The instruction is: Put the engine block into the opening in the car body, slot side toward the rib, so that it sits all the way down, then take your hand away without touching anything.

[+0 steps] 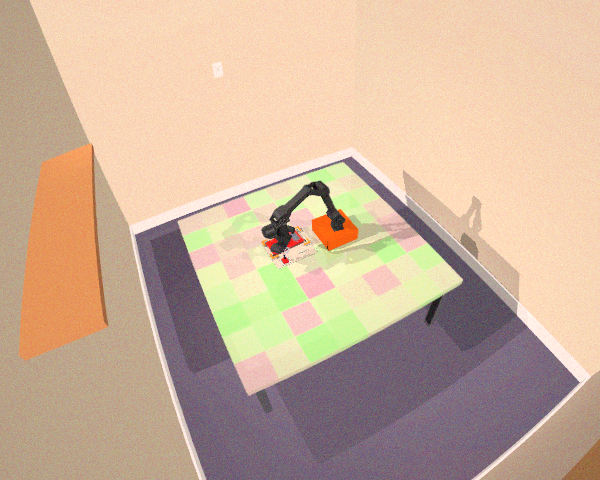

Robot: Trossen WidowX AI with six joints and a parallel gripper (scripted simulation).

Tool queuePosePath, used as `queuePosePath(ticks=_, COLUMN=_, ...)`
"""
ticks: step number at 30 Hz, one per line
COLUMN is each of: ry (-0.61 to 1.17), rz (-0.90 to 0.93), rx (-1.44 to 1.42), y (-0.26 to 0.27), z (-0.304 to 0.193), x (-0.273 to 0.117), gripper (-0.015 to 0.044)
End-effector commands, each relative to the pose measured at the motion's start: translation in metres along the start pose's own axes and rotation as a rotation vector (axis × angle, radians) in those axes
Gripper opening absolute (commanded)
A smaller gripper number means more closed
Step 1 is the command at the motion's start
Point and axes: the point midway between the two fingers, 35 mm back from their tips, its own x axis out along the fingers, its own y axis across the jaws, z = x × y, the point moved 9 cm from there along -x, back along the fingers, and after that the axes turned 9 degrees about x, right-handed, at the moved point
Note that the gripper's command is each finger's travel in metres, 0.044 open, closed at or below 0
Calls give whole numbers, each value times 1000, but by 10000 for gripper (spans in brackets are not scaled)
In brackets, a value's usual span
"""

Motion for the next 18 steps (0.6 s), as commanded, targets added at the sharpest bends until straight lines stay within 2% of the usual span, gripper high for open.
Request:
queuePosePath(ticks=1, ry=3, rz=-5, rx=158, y=-5, z=9, x=6, gripper=0)
queuePosePath(ticks=18, ry=-1, rz=-7, rx=750, y=-23, z=41, x=20, gripper=0)
